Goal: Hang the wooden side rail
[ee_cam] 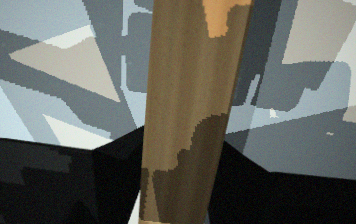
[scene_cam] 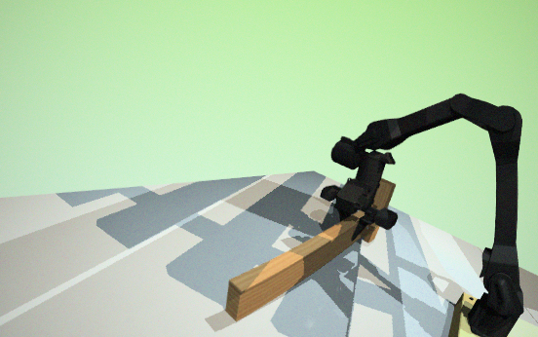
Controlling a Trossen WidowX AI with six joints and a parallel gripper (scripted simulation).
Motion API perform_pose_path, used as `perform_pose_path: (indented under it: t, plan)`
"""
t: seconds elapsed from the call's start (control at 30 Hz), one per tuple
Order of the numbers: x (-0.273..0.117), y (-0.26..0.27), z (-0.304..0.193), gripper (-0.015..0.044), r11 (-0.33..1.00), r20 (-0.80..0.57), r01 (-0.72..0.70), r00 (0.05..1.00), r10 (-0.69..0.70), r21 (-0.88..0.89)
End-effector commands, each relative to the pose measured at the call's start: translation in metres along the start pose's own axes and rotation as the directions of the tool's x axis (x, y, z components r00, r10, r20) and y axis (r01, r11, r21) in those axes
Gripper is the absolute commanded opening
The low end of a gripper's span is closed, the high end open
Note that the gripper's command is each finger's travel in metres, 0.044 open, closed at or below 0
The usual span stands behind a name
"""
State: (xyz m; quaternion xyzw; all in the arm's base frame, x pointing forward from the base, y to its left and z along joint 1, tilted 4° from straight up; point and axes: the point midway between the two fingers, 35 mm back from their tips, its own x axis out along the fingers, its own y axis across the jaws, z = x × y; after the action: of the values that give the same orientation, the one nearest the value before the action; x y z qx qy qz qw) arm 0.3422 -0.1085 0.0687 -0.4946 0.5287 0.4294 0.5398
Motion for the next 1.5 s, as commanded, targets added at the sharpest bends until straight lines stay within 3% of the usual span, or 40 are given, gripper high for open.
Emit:
perform_pose_path:
  t: [0.0, 1.47]
  plan:
    - [-0.0012, -0.0008, -0.0008, 0.0, 1.0, 0.0, 0.006, 1.0, -0.006, -0.003]
    - [-0.0012, -0.0009, -0.005, 0.0, 1.0, -0.001, 0.006, 1.0, -0.006, -0.003]
